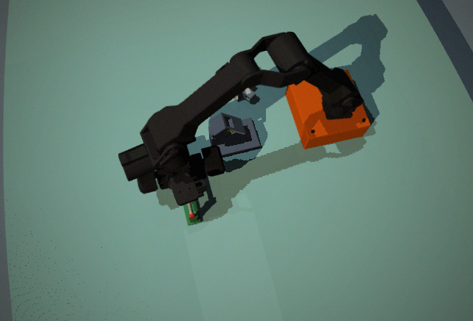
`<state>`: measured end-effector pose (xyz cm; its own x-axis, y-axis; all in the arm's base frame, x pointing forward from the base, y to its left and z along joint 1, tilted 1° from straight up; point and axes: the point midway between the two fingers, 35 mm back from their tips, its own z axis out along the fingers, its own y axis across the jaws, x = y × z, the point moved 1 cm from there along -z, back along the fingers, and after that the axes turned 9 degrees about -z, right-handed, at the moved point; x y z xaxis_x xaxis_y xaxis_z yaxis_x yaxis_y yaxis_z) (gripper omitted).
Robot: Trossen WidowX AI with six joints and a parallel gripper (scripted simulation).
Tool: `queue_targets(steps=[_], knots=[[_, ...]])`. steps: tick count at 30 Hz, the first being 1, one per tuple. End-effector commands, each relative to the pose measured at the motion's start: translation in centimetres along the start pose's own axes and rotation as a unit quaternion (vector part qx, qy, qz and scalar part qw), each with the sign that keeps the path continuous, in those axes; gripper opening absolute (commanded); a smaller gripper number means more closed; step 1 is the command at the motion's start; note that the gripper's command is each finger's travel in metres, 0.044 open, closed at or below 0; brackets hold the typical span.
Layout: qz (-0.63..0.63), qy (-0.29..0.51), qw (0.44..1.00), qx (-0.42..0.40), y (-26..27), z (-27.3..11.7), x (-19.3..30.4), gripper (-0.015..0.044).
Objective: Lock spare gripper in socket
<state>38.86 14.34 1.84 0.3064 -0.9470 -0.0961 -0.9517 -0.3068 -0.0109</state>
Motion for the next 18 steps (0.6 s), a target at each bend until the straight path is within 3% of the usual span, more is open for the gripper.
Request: queue_targets(steps=[1,9,18], knots=[[0.0,0.0,1.0,0.0,0.0,0.0,0.0,0.0236],[0.001,0.0,1.0,-0.006,0.3,-1.4,-0.1,0.044],[0.002,0.0,1.0,-0.02,1.1,-3.4,-0.3,0.044]])
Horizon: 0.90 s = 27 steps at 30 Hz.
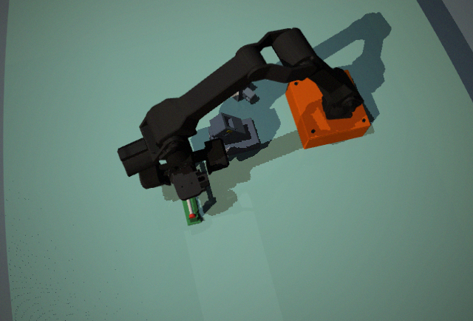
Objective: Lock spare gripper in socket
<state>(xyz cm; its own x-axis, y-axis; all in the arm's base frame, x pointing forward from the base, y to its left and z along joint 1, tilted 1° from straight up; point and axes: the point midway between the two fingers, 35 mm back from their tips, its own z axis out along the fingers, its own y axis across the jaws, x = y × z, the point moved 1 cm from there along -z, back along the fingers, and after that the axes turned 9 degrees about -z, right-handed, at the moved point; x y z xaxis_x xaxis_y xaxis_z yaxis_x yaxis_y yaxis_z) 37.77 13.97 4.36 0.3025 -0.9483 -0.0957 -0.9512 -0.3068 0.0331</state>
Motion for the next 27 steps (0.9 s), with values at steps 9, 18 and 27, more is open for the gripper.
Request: queue_targets(steps=[9,18,27], knots=[[0.001,0.0,1.0,-0.01,0.7,-2.9,-0.3,0.044],[0.002,0.0,1.0,-0.023,1.3,-5.0,-0.4,0.044],[0.003,0.0,0.999,-0.033,1.8,-5.9,-0.6,0.044]])
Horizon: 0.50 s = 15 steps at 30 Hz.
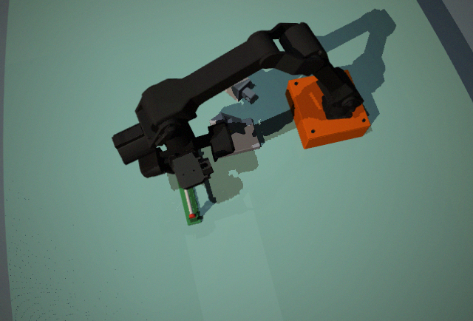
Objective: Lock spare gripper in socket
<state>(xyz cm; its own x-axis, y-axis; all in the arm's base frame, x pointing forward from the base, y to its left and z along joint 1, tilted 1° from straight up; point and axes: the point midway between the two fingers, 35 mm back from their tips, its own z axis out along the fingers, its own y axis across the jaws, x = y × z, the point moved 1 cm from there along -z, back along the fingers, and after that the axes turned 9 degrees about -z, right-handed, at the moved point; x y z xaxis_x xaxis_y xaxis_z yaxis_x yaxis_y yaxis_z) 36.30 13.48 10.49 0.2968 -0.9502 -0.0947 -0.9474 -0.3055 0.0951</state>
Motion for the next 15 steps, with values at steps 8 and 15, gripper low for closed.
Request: queue_targets(steps=[8,15], knots=[[0.001,0.0,1.0,0.002,0.5,-3.7,-0.3,0.044],[-0.009,-0.003,1.0,-0.002,1.1,-4.9,0.8,0.044]])
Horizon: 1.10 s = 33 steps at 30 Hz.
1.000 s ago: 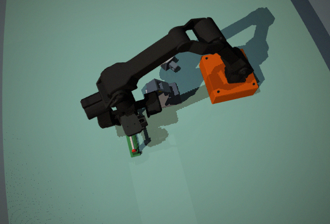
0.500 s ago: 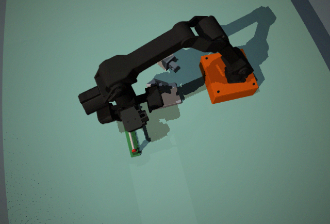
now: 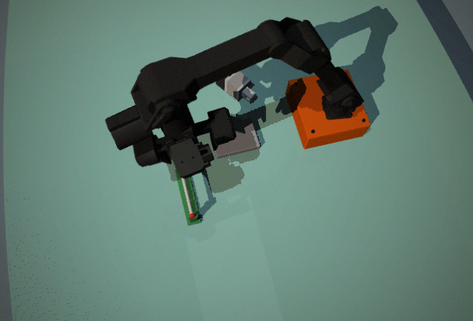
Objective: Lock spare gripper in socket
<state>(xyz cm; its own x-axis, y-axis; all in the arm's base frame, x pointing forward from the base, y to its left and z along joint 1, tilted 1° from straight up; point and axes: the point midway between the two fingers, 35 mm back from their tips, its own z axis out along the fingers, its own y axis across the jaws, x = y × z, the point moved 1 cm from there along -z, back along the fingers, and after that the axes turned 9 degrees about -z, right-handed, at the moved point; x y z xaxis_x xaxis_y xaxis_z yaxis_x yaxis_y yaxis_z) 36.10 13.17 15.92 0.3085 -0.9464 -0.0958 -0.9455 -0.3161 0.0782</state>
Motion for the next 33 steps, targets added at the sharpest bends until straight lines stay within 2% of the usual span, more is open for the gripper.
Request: queue_targets(steps=[1,9,17,27,33], knots=[[-0.015,-0.007,1.0,-0.013,0.7,0.5,2.5,0.044],[-0.139,-0.065,0.988,-0.026,7.3,1.1,14.5,0.044],[-0.259,-0.133,0.957,0.018,17.0,2.3,21.8,0.044],[-0.28,-0.144,0.949,0.032,18.4,2.5,21.6,0.044],[-0.278,-0.165,0.946,0.022,17.8,5.4,22.2,0.044]])
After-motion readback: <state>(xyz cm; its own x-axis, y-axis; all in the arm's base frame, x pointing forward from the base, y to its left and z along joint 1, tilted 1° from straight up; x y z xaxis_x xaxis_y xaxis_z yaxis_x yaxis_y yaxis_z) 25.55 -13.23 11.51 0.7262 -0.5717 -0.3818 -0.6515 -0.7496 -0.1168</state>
